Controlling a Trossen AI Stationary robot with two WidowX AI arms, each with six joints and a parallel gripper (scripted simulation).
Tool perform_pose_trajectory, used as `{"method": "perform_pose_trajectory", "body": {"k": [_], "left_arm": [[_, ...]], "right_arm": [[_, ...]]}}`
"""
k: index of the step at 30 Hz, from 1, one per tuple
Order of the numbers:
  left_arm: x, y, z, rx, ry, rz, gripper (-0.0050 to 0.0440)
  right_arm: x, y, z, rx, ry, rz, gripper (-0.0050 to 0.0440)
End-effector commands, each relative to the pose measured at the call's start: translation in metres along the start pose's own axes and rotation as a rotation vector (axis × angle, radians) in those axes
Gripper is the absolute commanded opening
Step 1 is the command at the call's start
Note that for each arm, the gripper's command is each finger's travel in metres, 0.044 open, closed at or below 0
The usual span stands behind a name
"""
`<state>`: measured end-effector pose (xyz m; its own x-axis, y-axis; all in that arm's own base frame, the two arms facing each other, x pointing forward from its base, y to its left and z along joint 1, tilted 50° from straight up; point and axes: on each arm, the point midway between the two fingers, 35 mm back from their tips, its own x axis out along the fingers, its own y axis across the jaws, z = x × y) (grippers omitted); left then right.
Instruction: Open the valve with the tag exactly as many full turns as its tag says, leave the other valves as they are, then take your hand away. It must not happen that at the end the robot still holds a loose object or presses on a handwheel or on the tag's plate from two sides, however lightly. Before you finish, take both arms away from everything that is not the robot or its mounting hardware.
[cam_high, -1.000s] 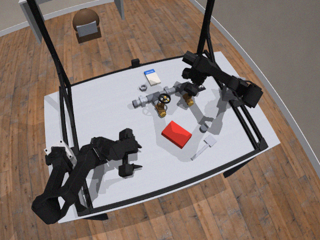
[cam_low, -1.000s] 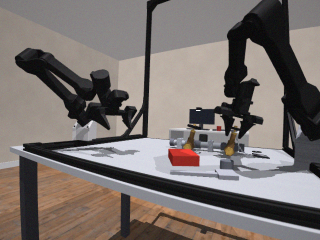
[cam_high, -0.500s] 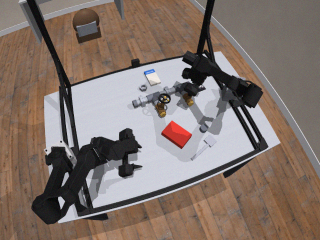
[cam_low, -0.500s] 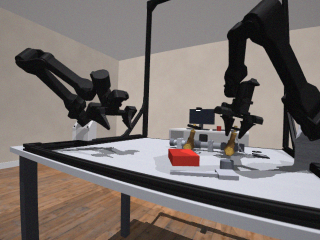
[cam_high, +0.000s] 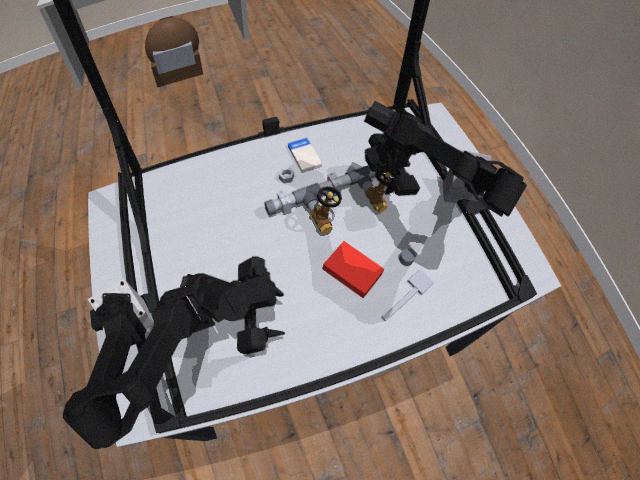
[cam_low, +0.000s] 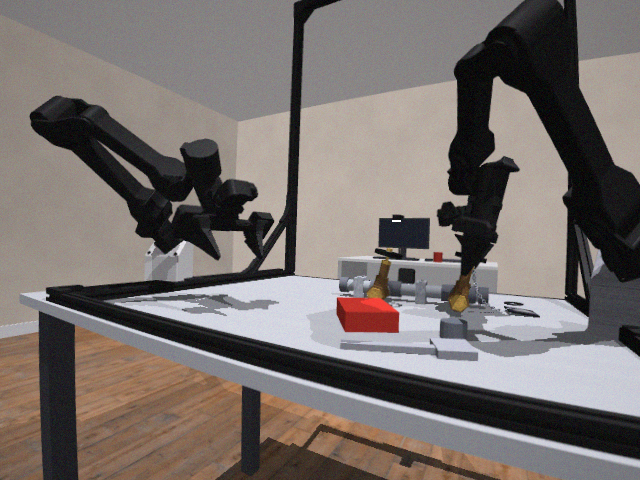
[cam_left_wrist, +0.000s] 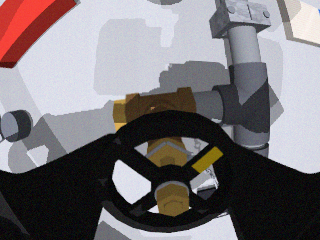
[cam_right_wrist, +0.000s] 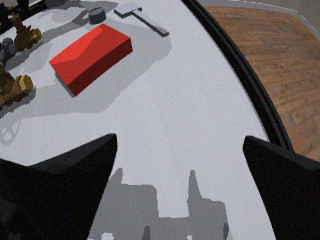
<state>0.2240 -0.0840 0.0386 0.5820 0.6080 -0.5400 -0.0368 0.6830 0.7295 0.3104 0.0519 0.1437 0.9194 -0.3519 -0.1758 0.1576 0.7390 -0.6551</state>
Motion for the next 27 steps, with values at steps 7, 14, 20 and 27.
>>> {"method": "perform_pose_trajectory", "body": {"k": [7, 14, 20, 27], "left_arm": [[0.0, -0.0001, 0.0, -0.543, 0.002, -0.001, 0.0], [0.0, -0.0001, 0.0001, -0.93, 0.003, -0.001, 0.0], [0.0, -0.0001, 0.0001, -0.907, 0.001, 0.0, 0.0024], [0.0, -0.0001, 0.0001, -0.907, 0.001, 0.0, 0.0192]], "right_arm": [[0.0, 0.0, 0.0, 0.0, 0.0, 0.0, 0.04], [0.0, 0.0, 0.0, 0.0, 0.0, 0.0, 0.04], [0.0, 0.0, 0.0, 0.0, 0.0, 0.0, 0.04], [0.0, 0.0, 0.0, 0.0, 0.0, 0.0, 0.04]]}}
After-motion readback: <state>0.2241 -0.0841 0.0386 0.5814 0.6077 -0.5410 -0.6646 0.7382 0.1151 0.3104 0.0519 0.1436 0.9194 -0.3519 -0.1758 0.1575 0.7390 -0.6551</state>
